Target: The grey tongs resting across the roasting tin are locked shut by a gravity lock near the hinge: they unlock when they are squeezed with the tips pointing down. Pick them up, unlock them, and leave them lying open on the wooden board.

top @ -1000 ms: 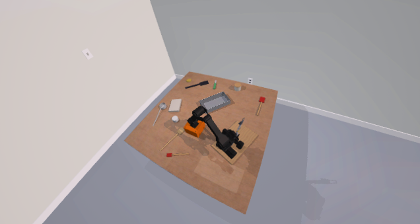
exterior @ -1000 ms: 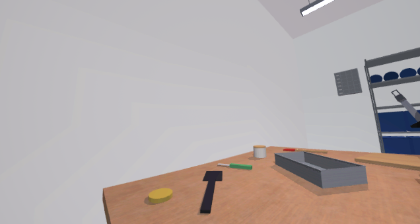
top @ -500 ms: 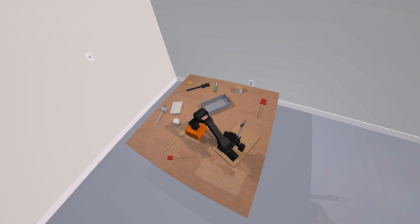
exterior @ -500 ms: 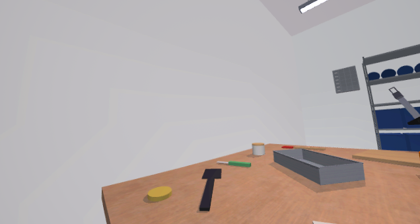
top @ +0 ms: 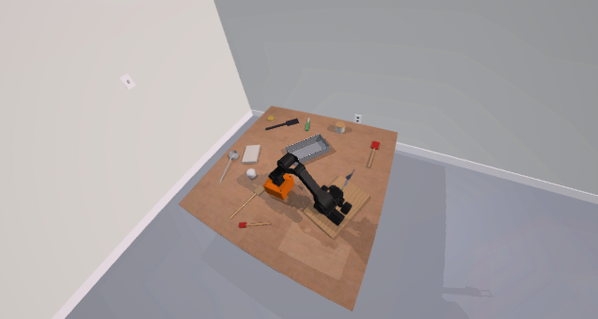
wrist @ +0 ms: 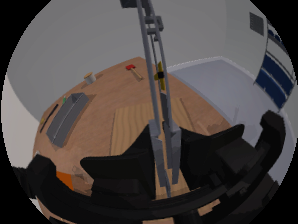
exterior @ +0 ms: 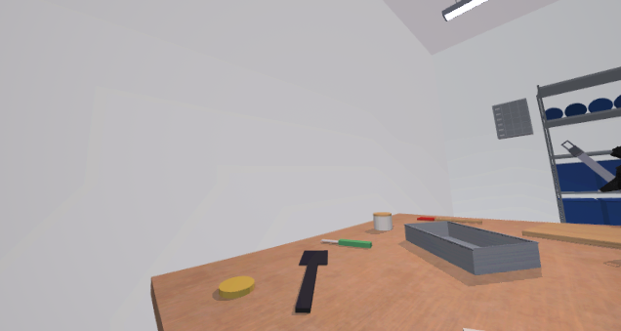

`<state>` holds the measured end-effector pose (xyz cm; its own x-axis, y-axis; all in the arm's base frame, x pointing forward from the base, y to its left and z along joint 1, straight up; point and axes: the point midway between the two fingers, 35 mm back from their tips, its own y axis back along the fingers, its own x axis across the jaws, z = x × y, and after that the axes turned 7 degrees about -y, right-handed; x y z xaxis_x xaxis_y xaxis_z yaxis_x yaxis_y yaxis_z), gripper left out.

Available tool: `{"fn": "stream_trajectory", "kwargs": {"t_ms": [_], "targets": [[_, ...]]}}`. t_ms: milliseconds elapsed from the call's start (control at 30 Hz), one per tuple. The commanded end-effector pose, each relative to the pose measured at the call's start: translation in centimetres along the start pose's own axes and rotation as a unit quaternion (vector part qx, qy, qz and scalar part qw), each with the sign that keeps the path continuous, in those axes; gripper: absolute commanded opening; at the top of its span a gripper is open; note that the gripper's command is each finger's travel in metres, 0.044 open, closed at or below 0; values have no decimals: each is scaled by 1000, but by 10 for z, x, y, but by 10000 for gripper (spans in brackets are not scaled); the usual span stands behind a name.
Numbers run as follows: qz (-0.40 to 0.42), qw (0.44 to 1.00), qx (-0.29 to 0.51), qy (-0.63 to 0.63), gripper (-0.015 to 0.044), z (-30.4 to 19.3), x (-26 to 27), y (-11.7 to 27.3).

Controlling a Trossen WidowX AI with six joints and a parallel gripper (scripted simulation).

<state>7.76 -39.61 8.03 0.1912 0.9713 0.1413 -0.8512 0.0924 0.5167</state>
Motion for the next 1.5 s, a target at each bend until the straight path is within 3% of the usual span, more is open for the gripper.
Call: {"fn": "stream_trajectory", "kwargs": {"t_ms": [0,533,1000,1467], "targets": [[6,998,54,-6,-150,2,0,-8],[-14,958,285,-21,-150,-3,0,-25],[-87,883,461,-4,-150,10,-4,-19],[-97,873,478,-1,-150,12,-4,-18]]}}
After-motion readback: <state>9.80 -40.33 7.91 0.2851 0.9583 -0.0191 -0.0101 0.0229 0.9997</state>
